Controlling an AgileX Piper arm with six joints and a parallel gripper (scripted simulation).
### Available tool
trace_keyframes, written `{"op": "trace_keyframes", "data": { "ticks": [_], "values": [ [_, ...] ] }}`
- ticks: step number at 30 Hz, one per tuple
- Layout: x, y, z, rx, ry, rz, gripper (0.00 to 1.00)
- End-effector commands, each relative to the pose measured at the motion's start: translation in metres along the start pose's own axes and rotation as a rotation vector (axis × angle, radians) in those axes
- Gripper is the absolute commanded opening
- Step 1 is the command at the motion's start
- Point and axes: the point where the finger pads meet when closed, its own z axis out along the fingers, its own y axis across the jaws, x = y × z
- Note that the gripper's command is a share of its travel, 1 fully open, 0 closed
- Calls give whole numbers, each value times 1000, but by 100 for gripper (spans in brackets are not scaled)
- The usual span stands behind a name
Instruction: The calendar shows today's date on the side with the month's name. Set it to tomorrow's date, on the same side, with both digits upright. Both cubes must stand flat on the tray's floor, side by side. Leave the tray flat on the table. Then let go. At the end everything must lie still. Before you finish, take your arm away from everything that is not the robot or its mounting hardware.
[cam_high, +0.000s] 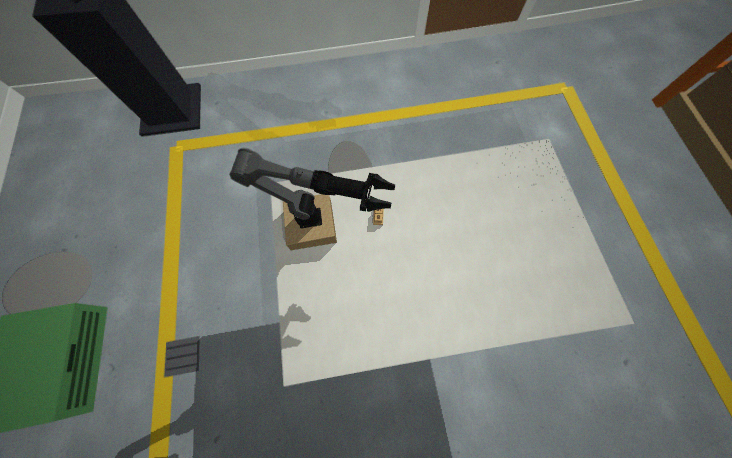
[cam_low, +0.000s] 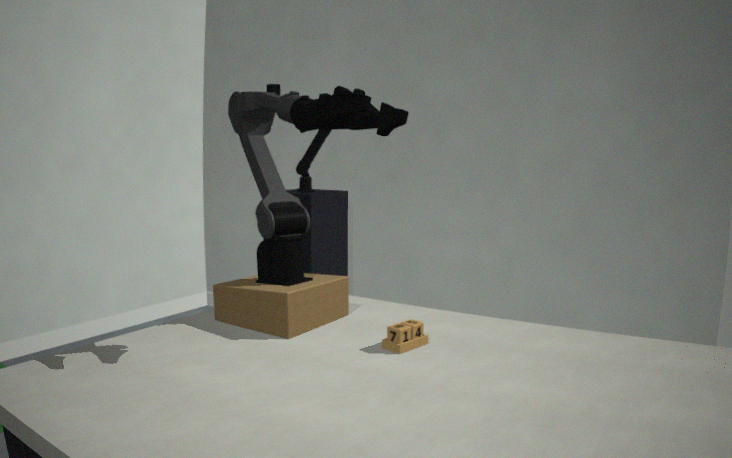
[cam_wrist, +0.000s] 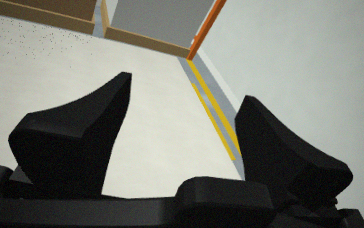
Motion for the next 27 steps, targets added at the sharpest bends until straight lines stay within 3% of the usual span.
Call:
{"op": "trace_keyframes", "data": {
  "ticks": [1,20,24,27],
  "values": [
    [0,0,0,0,-1,0,100],
    [2,2,2,-7,11,-11,100],
    [20,17,12,-71,107,-99,100],
    [51,40,23,-185,250,-244,100]
  ]
}}
